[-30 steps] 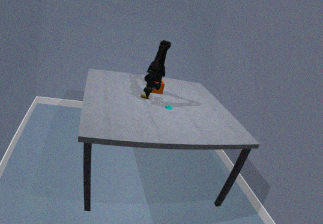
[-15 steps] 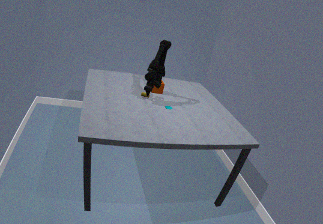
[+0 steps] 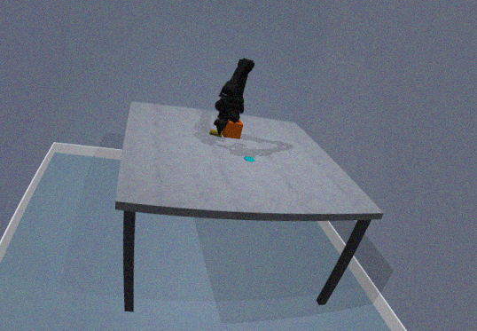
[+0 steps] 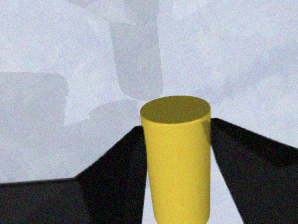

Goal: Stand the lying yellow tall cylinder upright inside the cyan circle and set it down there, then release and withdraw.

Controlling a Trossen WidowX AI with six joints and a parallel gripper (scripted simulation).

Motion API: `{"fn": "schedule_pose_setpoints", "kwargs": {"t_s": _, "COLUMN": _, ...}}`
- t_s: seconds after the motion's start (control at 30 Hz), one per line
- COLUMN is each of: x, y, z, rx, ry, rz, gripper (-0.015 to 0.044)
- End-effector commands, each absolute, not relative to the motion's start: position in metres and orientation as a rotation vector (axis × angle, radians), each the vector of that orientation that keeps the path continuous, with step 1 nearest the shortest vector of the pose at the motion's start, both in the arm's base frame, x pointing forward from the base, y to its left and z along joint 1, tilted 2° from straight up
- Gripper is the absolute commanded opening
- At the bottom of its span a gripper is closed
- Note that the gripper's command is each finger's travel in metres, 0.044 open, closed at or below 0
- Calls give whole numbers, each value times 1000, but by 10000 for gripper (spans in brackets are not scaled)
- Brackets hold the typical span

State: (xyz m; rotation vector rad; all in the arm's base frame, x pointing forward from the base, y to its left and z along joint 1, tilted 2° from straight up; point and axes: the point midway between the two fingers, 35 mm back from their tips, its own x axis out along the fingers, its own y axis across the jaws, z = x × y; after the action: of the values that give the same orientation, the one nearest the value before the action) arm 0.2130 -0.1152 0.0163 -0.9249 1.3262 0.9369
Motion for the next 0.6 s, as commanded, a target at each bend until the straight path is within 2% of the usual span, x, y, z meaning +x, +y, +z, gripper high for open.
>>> {"fn": "schedule_pose_setpoints", "kwargs": {"t_s": 0.0, "x": 214, "y": -117, "z": 32, "rx": -936, "ry": 1324, "rz": 932, "gripper": 105}}
{"fn": "schedule_pose_setpoints", "kwargs": {"t_s": 0.57, "x": 214, "y": -111, "z": 68, "rx": -925, "ry": 1329, "rz": 922, "gripper": 105}}
